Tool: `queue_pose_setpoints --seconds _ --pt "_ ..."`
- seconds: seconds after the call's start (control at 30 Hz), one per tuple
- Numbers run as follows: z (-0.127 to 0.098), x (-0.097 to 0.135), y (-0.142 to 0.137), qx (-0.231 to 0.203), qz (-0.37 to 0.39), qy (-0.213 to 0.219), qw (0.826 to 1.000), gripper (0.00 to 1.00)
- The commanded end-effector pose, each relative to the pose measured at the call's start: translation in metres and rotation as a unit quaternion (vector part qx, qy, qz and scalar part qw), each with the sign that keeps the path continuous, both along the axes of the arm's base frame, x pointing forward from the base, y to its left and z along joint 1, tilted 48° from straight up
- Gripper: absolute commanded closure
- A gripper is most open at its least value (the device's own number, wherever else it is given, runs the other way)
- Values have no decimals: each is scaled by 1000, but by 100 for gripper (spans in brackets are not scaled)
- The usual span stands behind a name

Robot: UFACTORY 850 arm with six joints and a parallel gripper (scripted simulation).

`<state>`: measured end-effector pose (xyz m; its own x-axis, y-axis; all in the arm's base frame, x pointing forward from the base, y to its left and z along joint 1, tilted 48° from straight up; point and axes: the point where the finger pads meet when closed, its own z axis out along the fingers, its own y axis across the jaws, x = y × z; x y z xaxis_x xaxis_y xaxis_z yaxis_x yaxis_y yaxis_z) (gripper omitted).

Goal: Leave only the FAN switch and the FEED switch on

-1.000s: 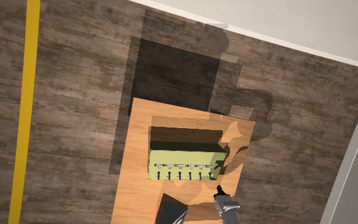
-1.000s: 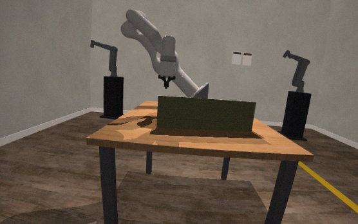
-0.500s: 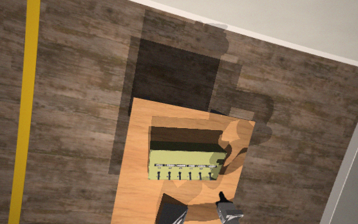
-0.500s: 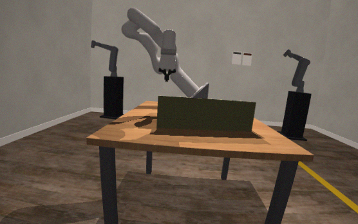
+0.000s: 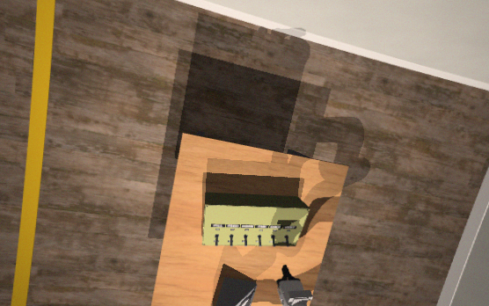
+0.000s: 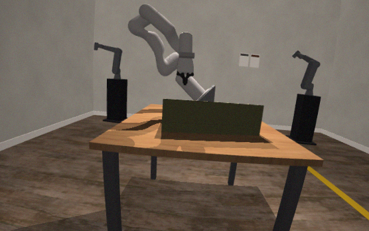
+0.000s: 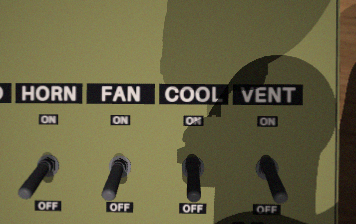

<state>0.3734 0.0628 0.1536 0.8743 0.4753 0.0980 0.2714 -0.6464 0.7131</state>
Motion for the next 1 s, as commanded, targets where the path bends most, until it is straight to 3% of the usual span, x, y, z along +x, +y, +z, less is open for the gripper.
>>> queue_pose_setpoints --seconds 0.0,0.07,0.13,0.27,0.97 --pt "-32 -19 24 0 0 -5 1000 100" --pt "-32 -19 24 0 0 -5 1000 100" --pt "-62 -46 38 -4 0 -8 1000 100" --pt "-74 -57 42 -6 0 -10 1000 100" --pt "-74 -58 42 -7 0 -10 1000 100"
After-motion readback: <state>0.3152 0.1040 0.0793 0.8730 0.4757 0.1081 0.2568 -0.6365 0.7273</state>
